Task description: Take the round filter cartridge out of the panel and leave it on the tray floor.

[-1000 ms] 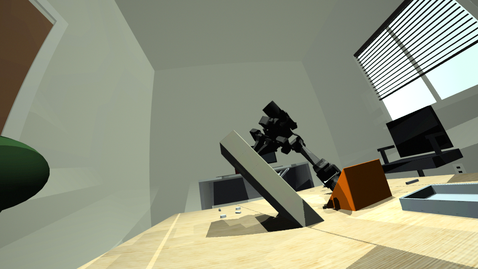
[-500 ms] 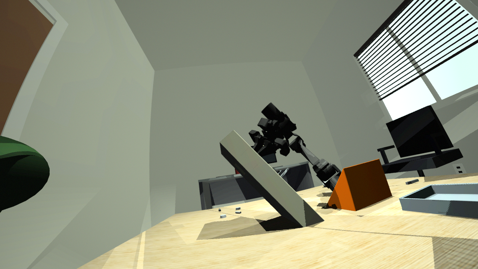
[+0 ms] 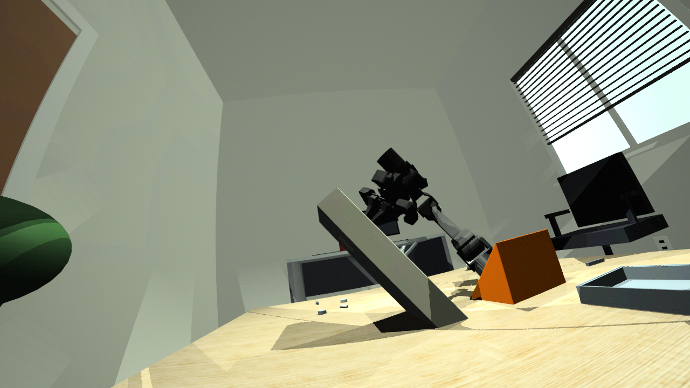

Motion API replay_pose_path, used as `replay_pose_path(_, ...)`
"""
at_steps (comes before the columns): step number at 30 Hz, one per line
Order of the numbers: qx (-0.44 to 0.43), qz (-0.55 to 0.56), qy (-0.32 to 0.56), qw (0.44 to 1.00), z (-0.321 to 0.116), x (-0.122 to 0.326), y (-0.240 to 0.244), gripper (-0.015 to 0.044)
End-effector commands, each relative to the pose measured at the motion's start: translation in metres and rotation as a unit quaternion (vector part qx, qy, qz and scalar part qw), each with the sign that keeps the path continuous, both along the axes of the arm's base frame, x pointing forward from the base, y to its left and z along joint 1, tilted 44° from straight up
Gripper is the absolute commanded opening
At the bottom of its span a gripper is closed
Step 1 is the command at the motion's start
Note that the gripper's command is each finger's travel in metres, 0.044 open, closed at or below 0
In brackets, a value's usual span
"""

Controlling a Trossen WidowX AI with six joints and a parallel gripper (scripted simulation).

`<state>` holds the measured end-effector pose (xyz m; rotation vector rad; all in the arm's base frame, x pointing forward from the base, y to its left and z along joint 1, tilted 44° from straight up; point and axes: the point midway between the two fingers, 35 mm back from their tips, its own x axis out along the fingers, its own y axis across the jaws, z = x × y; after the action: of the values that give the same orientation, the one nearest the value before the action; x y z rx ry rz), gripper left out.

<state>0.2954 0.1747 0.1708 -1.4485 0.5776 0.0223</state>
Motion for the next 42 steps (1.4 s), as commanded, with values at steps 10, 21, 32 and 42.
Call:
replay_pose_path(10, -0.001, 0.001, 0.002, 1.000, -0.0013, 0.0001, 0.0007, 0.0112)
replay_pose_path(21, -0.001, 0.001, 0.002, 1.000, -0.0027, 0.0024, -0.0007, 0.0112)
replay_pose_path(32, -0.001, 0.001, 0.002, 1.000, -0.0024, 0.0025, -0.0009, 0.0112)
replay_pose_path(42, -0.001, 0.001, 0.002, 1.000, -0.0020, 0.0027, -0.0008, 0.0112)
